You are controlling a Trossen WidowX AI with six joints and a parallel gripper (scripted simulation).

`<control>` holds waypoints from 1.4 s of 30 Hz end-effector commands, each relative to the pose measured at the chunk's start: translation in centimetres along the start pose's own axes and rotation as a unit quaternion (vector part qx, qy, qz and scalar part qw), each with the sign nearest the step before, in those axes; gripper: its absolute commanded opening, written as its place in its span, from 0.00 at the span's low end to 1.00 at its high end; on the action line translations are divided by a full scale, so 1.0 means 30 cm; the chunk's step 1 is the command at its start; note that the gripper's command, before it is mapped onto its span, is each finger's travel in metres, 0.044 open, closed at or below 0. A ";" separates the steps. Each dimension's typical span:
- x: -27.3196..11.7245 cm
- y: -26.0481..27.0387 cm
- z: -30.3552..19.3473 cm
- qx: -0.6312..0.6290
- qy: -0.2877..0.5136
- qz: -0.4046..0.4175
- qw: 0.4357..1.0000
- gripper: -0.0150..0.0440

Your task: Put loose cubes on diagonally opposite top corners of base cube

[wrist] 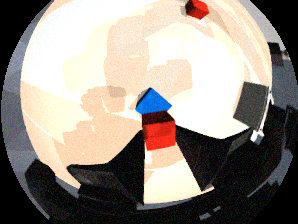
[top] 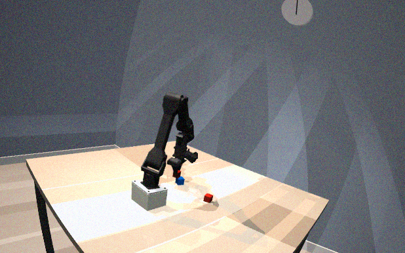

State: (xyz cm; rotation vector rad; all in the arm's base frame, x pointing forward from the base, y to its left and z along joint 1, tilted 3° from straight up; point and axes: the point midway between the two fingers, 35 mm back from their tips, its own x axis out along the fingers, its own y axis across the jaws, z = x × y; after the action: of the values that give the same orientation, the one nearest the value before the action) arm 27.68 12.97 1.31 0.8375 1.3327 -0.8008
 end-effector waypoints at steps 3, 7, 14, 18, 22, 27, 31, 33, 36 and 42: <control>0.001 0.000 0.002 -0.002 -0.002 0.000 1.000 0.60; -0.018 0.000 0.001 -0.001 -0.001 0.000 1.000 0.60; -0.061 0.000 0.000 0.000 0.000 0.000 1.000 0.60; -0.088 0.001 0.000 0.000 0.000 0.000 1.000 0.60; -0.102 0.001 0.000 0.000 0.000 0.000 1.000 0.60; -0.104 -0.010 0.067 0.004 0.000 -0.002 1.000 0.70; -0.124 -0.032 0.173 0.015 -0.001 -0.002 1.000 0.70; -0.134 -0.047 0.225 0.020 -0.002 -0.002 1.000 0.70; -0.149 -0.075 0.300 0.027 -0.003 -0.003 1.000 0.70; -0.182 -0.150 0.442 0.043 -0.005 -0.003 0.999 0.70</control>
State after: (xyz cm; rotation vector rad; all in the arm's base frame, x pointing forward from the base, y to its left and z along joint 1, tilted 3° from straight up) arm 29.75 0.85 6.59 0.8847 1.3063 -0.8704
